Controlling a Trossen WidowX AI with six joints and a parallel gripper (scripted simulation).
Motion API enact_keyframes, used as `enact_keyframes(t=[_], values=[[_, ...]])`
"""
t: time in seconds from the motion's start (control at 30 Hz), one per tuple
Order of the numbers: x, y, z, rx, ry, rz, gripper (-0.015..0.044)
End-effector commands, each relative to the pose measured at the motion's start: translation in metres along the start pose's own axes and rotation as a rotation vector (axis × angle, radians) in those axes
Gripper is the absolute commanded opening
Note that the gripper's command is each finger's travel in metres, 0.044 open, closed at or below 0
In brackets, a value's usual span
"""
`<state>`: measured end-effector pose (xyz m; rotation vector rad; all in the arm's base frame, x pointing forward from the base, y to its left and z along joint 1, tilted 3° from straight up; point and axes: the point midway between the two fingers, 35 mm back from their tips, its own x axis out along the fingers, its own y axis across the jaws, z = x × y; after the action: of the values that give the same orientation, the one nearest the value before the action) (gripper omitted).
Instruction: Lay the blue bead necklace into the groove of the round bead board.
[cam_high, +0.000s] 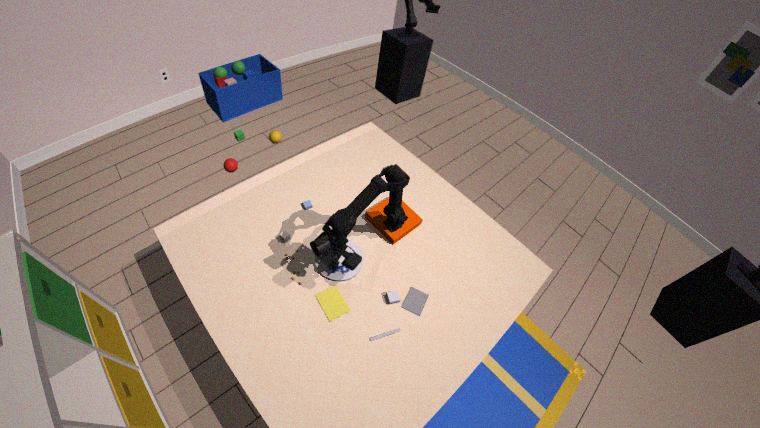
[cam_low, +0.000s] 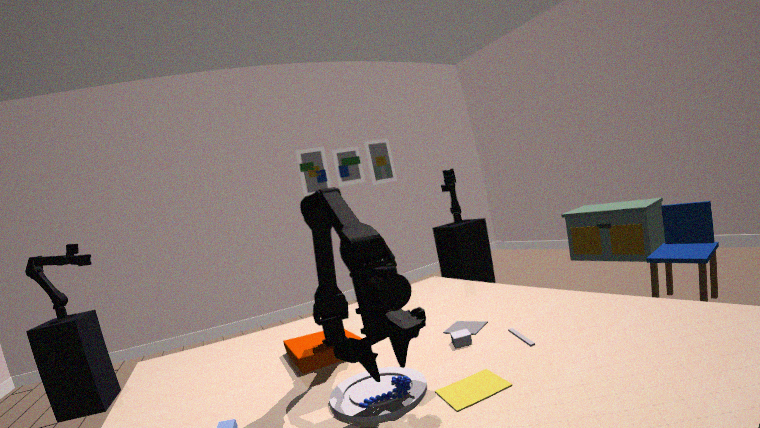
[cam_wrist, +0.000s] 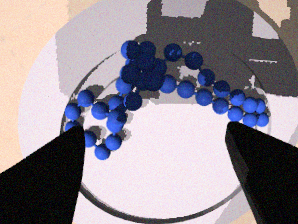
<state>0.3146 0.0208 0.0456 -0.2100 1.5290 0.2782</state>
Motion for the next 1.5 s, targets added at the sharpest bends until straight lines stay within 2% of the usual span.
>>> enact_keyframes(t=[0.0,0.13,0.63,0.83,0.97,1.47], values=[[-0.002,-0.020,0.021,-0.803,0.017,0.015,0.0310],[-0.003,-0.024,0.025,-0.950,0.016,0.016,0.0310],[-0.003,-0.024,0.025,-0.950,0.016,0.016,0.0310],[0.013,-0.024,0.025,-0.950,0.016,0.016,0.0310],[0.005,-0.024,0.027,-0.943,0.005,0.004,0.0310],[0.027,-0.024,0.025,-0.948,0.013,0.012,0.0310]])
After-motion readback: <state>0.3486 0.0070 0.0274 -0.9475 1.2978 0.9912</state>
